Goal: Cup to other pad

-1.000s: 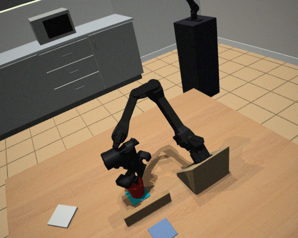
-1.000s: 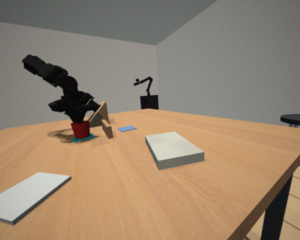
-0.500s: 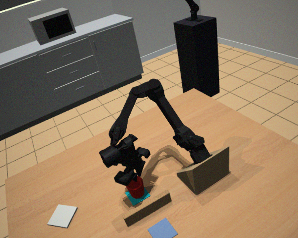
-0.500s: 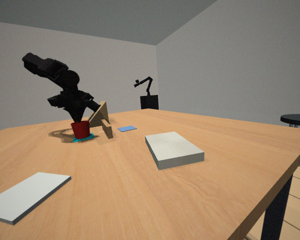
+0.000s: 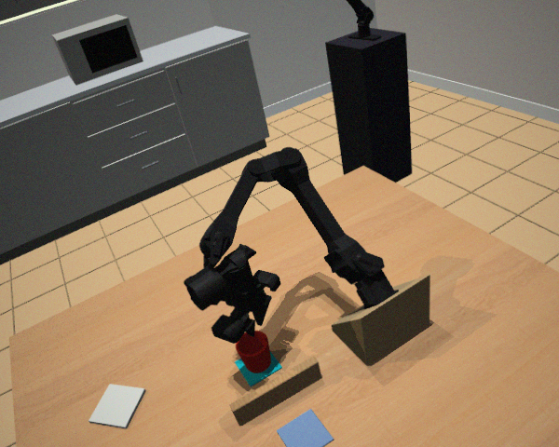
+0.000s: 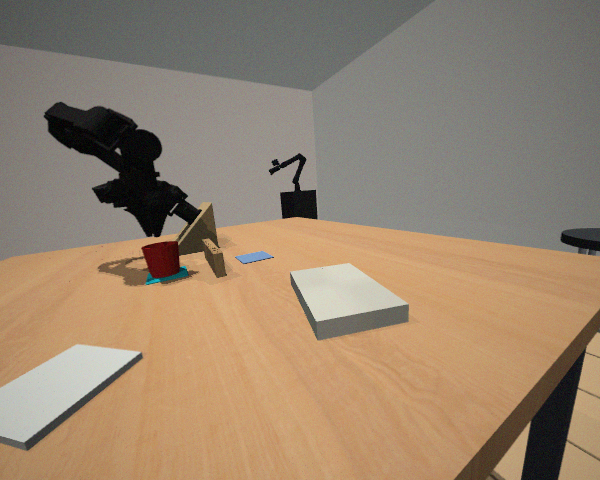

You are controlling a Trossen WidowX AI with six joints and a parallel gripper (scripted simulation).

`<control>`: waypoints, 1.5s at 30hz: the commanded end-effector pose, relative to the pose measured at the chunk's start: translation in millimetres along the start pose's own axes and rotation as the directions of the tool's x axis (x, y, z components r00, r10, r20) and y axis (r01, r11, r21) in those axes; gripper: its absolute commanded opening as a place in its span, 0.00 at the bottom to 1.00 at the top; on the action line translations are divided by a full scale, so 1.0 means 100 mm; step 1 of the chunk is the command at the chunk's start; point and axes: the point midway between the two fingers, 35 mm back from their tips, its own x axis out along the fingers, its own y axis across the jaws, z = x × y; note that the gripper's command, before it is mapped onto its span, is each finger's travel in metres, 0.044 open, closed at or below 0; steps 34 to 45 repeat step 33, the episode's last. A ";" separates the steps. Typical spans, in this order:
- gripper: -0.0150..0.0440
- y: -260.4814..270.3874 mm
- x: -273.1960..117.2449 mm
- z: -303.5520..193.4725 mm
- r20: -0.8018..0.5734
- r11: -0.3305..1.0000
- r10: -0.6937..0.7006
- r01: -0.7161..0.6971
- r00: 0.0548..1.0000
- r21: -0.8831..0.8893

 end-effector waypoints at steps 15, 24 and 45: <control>1.00 0.02 -0.22 0.00 -0.006 1.000 0.002 -0.002 1.000 0.000; 1.00 0.03 -0.54 0.01 -0.008 1.000 0.001 -0.001 1.000 0.003; 1.00 0.02 -0.59 0.01 -0.001 1.000 0.005 -0.005 1.000 -0.001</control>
